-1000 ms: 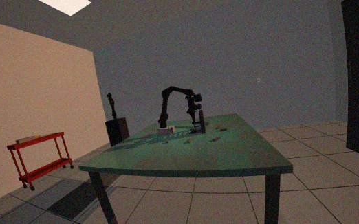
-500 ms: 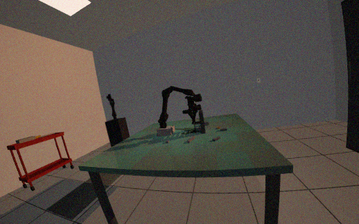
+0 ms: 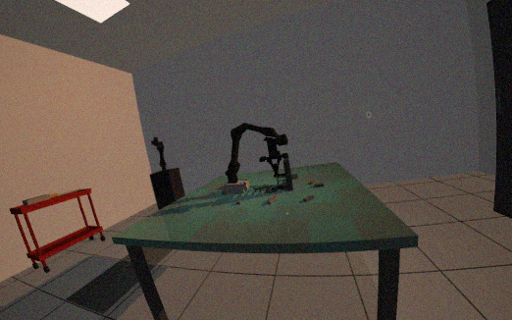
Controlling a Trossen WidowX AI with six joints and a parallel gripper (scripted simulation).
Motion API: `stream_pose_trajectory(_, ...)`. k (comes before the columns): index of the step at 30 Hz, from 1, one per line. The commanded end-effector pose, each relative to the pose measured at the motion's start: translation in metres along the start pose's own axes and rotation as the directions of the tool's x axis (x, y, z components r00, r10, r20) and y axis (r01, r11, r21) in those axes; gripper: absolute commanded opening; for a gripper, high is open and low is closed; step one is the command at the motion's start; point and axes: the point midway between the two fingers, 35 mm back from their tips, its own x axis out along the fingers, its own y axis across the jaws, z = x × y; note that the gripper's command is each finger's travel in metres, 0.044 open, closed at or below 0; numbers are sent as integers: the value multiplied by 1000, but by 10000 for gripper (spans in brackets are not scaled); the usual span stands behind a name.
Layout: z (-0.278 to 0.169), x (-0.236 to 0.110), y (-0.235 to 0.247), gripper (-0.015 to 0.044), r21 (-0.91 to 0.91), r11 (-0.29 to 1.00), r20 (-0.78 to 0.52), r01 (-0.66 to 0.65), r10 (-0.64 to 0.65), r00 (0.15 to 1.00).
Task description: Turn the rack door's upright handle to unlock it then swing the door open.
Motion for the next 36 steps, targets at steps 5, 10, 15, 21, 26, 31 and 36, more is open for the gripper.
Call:
stream_pose_trajectory(5, -2, 2, 0, 16, 360, 933, -9, 2, 1, 1000)
stream_pose_trajectory(10, -2, 2, 0, 16, 360, 933, -9, 2, 1, 1000)
stream_pose_trajectory(15, -2, 2, 0, 16, 360, 933, -9, 2, 1, 1000)
stream_pose_trajectory(21, -2, 2, 0, 173, 360, 933, -9, 2, 1, 1000)
stream_pose_trajectory(26, -2, 2, 0, 288, 360, 933, -9, 2, 1, 1000)
stream_pose_trajectory(31, -2, 2, 0, 288, 194, 981, -9, 1, 1, 1000)
stream_pose_trajectory(36, -2, 2, 0, 288, -53, 999, -9, -2, 1, 1000)
